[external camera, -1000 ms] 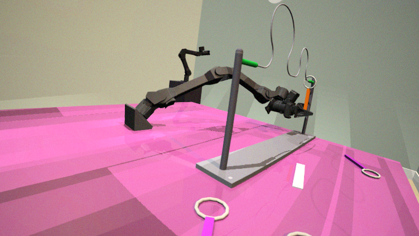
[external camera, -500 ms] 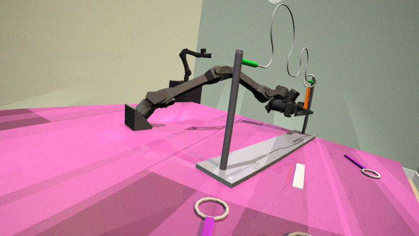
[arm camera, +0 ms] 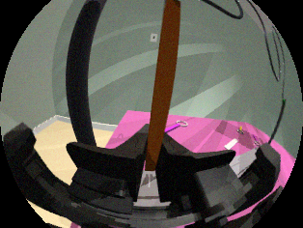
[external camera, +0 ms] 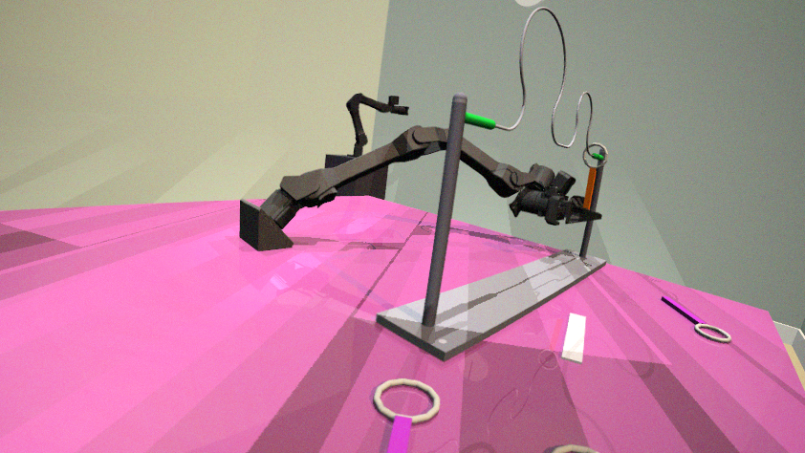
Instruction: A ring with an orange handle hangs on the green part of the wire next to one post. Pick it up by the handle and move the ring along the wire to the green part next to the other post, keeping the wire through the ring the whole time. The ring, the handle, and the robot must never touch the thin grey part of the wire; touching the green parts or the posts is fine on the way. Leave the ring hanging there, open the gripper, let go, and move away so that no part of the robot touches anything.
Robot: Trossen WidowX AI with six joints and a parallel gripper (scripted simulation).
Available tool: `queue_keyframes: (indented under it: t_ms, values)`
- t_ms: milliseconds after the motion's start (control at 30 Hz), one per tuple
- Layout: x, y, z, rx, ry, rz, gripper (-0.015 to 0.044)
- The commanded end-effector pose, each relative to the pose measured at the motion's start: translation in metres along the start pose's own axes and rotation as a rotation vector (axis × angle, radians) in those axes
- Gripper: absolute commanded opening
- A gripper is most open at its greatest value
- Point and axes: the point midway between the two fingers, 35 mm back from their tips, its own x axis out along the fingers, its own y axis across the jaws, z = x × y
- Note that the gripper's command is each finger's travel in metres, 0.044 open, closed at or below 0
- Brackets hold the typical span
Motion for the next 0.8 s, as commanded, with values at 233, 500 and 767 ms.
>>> queue_keyframes:
  t_ms: [233, 500, 767]
  values:
    - [0.0, -0.002, -0.001, -0.001, 0.004, 0.002, -0.015]
    - [-0.011, -0.01, -0.001, -0.002, 0.092, 0.002, -0.015]
    - [-0.029, -0.018, 0.002, -0.005, 0.231, 0.001, -0.015]
